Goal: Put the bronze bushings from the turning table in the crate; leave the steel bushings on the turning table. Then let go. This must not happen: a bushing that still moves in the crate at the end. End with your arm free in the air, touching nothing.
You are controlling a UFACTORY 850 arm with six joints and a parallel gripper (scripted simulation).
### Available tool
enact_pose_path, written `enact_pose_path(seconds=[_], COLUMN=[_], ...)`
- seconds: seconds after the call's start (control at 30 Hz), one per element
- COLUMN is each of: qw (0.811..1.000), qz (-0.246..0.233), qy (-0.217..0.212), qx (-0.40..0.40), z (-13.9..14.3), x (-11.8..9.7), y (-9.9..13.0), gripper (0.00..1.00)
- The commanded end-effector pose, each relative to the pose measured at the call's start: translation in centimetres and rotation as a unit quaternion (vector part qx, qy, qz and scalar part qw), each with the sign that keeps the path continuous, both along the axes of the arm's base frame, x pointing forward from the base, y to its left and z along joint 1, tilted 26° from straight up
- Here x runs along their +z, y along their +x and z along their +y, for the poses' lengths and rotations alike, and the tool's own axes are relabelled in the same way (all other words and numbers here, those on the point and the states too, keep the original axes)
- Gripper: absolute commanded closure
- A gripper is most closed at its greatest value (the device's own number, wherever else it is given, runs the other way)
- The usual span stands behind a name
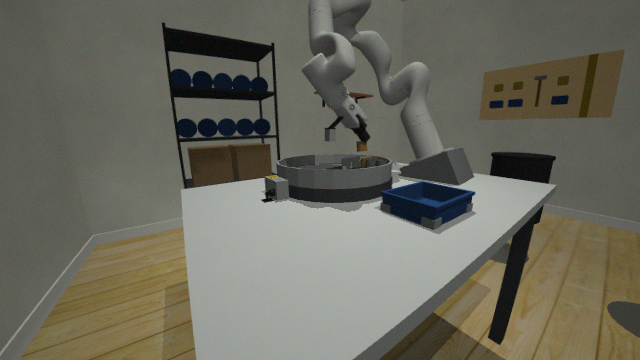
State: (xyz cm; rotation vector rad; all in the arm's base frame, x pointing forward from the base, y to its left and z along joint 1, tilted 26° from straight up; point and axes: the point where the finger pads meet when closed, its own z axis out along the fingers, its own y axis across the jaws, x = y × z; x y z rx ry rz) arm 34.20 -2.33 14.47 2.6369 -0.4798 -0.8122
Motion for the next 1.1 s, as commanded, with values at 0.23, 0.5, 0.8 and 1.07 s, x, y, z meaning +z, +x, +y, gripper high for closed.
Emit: enact_pose_path(seconds=[0.23, 0.5, 0.8, 1.07], qw=[1.000, 1.000, 1.000, 1.000], qz=[-0.001, -0.001, -0.001, -0.001], qy=[0.000, 0.000, 0.000, 0.000], qx=[0.000, 0.000, 0.000, 0.000], z=[7.1, 12.4, 17.7, 22.9], x=[-3.3, -5.7, -8.1, -10.5], y=[2.2, 3.7, 5.3, 6.8], gripper=[1.00, 1.00, 1.00, 1.00])
